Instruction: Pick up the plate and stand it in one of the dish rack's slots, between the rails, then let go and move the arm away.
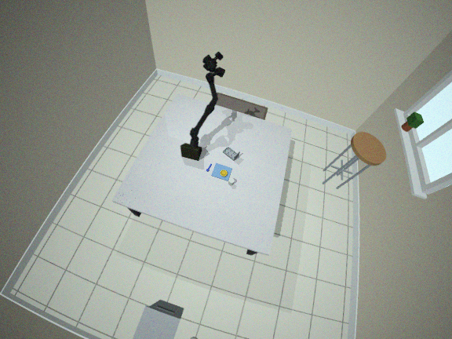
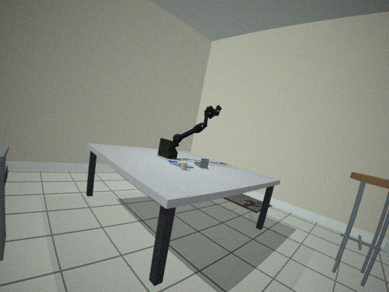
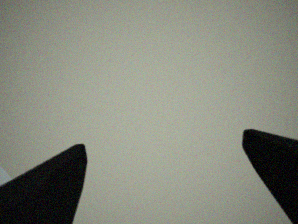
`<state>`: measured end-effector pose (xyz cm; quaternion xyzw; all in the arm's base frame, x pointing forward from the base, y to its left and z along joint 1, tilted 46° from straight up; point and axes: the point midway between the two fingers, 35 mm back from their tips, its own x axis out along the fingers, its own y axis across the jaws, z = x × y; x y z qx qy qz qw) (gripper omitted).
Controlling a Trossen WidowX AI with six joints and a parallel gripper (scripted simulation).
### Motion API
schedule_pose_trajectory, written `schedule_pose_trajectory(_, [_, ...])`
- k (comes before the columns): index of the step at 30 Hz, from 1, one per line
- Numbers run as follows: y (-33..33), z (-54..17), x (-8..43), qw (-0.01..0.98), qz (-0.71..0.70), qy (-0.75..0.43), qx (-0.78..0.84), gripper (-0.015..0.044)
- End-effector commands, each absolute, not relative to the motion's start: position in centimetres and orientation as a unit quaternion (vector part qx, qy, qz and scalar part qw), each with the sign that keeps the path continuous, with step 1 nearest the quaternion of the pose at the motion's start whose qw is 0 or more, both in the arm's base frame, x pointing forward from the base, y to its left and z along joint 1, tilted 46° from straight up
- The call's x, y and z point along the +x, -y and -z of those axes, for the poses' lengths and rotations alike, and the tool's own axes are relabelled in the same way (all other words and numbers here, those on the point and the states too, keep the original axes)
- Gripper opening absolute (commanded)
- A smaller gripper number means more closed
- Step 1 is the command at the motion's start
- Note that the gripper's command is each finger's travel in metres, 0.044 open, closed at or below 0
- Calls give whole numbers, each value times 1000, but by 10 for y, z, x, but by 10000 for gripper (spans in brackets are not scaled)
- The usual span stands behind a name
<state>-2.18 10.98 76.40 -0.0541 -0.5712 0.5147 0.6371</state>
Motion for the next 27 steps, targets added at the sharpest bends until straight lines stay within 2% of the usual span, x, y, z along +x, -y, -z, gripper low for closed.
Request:
schedule_pose_trajectory(1, [-110,-764,-22,636,-515,571,-53,400])
schedule_pose_trajectory(14, [-78,-768,-78,574,-553,604,23,400])
schedule_pose_trajectory(27, [-1,-764,-156,459,-585,657,123,400])
